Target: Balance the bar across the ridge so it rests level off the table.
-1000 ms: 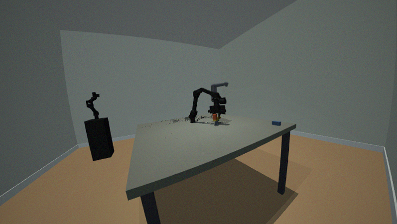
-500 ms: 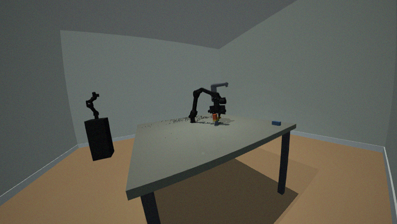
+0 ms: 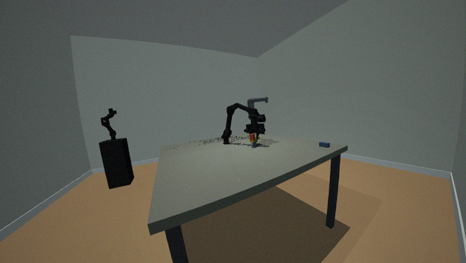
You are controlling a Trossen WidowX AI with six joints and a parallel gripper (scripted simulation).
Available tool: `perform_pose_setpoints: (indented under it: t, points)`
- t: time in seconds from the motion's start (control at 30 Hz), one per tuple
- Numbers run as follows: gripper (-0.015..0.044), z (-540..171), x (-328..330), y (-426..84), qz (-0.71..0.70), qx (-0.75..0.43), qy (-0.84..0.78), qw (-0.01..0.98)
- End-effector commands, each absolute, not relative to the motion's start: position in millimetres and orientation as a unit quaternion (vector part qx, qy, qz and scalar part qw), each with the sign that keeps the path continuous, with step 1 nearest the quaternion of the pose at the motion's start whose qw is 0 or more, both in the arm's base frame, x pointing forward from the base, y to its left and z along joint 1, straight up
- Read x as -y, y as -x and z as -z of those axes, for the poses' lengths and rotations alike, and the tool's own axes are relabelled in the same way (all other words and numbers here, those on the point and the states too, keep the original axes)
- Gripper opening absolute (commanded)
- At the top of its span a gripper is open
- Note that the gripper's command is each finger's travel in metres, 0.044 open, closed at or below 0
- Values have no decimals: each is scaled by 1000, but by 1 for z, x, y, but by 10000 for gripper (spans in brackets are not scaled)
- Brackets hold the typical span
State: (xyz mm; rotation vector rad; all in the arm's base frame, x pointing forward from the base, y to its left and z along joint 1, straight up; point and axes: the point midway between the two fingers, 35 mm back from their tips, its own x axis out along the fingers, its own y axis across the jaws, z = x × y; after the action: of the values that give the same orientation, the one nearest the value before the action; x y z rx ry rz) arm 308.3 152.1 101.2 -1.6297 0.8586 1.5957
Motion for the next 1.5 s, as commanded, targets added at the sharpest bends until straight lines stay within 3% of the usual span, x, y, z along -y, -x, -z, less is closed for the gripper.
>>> perform_pose_setpoints:
  t: [0.0, 0.23, 0.57, 0.7, 1.0, 1.47]
  points:
    - [185, -101, -152, -308, -615, -331, 628, 345]
    - [185, -101, -152, -308, -615, -331, 628, 345]
    - [440, -101, -152, -308, -615, -331, 628, 345]
    - [440, -108, -153, -309, -615, -331, 628, 345]
    - [440, -199, -151, -306, -615, -331, 628, 345]
    - [440, -201, -151, -306, -615, -331, 628, 345]
